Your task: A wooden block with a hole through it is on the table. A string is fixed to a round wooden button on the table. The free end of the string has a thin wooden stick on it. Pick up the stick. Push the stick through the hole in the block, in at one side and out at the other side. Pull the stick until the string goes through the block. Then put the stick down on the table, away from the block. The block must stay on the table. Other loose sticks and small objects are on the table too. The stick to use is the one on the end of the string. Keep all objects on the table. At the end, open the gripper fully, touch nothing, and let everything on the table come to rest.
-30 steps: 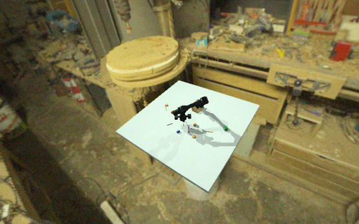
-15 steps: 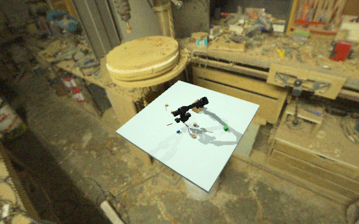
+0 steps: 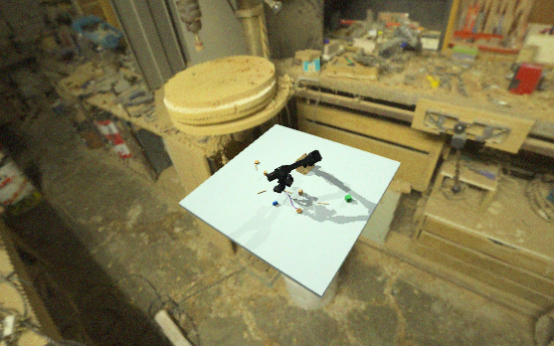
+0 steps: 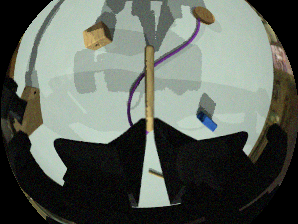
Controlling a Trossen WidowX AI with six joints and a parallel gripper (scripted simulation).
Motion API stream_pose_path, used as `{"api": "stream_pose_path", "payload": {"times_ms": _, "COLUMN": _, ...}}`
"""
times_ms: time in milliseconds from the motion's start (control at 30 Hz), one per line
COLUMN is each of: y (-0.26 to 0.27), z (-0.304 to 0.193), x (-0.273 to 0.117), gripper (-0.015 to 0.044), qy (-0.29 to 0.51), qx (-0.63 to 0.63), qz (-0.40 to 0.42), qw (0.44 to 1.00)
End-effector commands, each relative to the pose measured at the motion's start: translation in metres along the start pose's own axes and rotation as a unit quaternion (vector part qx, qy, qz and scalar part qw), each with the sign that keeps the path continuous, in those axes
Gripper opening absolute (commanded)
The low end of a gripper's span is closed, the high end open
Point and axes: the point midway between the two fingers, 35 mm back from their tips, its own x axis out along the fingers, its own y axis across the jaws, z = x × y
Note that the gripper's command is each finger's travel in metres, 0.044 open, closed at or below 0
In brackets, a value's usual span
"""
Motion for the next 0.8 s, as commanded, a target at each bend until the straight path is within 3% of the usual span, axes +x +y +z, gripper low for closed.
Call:
{"api": "stream_pose_path", "payload": {"times_ms": 0, "y": -0.005, "z": 0.002, "x": -0.001, "gripper": 0.0000, "qy": -0.001, "qx": -0.076, "qz": -0.003, "qw": 0.997}}
{"api": "stream_pose_path", "payload": {"times_ms": 167, "y": -0.008, "z": 0.004, "x": -0.001, "gripper": 0.0000, "qy": -0.001, "qx": -0.140, "qz": -0.003, "qw": 0.990}}
{"api": "stream_pose_path", "payload": {"times_ms": 767, "y": -0.014, "z": -0.011, "x": -0.002, "gripper": 0.0000, "qy": 0.000, "qx": -0.141, "qz": -0.003, "qw": 0.990}}
